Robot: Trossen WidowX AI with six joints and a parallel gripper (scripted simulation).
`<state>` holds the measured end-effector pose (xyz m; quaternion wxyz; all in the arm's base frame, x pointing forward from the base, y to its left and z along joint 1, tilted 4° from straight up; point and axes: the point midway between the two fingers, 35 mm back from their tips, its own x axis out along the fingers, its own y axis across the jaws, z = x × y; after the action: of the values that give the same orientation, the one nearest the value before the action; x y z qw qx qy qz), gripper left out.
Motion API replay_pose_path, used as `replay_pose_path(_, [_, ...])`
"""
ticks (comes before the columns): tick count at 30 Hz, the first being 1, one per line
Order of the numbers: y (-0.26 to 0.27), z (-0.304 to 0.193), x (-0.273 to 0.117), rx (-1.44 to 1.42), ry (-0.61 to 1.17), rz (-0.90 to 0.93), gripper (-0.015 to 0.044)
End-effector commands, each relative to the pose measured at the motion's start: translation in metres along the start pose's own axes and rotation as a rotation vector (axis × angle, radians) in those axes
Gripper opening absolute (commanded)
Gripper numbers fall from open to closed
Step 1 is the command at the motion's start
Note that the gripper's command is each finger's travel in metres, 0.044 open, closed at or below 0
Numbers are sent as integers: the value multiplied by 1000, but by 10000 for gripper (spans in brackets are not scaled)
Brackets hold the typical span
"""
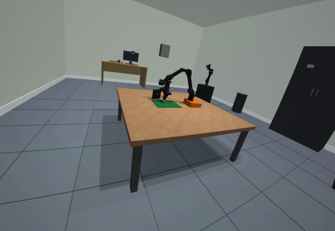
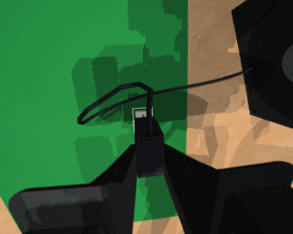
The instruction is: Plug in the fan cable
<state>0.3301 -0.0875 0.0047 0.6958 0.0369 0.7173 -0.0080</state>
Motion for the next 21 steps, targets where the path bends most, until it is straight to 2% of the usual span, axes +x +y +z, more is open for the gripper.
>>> replay_pose_path(1, [-1, 1, -1, -8, -1, -6, 0])
replay_pose_path(21, [-1, -1, 3, -10, -1, -6, 0])
